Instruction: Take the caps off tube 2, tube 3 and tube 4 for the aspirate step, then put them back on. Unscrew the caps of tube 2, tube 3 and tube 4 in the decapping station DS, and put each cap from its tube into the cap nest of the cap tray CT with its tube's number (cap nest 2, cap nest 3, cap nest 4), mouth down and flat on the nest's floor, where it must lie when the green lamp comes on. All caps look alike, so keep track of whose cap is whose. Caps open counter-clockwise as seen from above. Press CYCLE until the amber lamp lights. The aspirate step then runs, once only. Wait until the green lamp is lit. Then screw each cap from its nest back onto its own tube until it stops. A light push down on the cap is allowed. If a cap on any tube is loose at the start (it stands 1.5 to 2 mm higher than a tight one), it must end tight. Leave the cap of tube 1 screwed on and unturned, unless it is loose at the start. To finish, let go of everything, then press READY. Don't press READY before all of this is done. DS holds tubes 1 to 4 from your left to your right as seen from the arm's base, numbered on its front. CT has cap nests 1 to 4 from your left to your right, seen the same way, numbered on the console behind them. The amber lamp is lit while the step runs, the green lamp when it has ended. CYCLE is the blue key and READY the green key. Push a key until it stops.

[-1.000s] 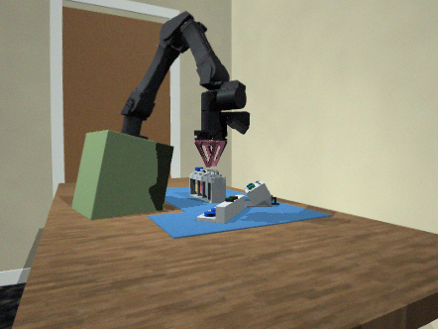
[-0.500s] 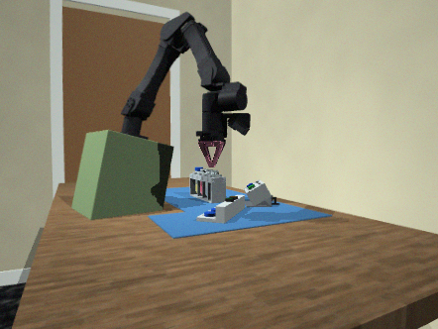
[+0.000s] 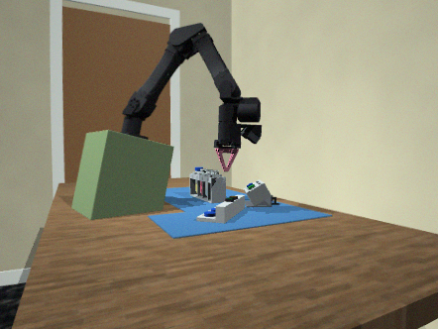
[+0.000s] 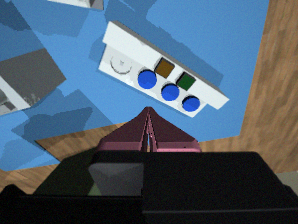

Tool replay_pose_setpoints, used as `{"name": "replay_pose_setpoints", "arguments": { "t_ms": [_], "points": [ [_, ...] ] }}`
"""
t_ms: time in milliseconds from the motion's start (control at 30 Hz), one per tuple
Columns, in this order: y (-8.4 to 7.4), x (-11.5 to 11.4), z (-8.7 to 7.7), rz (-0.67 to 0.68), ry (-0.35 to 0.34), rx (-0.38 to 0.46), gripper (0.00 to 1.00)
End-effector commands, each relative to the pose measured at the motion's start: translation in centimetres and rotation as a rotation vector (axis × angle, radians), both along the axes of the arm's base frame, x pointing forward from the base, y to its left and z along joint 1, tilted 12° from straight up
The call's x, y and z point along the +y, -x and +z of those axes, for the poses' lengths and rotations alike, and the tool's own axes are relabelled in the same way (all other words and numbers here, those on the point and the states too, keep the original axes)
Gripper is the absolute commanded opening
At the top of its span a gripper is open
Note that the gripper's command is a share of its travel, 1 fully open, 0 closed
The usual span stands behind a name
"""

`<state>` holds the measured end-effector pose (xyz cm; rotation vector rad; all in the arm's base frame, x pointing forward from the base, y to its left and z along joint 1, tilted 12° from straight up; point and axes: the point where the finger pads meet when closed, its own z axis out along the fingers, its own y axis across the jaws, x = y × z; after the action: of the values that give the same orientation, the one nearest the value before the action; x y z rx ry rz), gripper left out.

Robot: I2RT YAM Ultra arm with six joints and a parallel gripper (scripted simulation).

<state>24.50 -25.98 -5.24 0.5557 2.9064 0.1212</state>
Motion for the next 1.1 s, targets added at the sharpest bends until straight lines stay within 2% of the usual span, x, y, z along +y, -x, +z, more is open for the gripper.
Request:
{"name": "replay_pose_setpoints", "arguments": {
  "t_ms": [0, 133, 200, 700, 767, 800, 1067],
  "points": [
    [-2.5, 0.2, 0.7, -0.038, 0.023, -0.025, 0.00],
    [-5.4, 1.8, 0.8, -0.038, 0.023, -0.026, 0.00],
    [-5.4, 1.8, 0.8, -0.038, 0.023, -0.026, 0.00],
    [-16.4, 7.9, 1.1, -0.038, 0.021, -0.029, 0.00],
    [-16.4, 7.9, 1.1, -0.038, 0.021, -0.029, 0.00],
    [-17.1, 8.3, 1.1, -0.038, 0.020, -0.030, 0.00],
    [-17.1, 8.3, 1.1, -0.038, 0.020, -0.030, 0.00]
  ]
}}
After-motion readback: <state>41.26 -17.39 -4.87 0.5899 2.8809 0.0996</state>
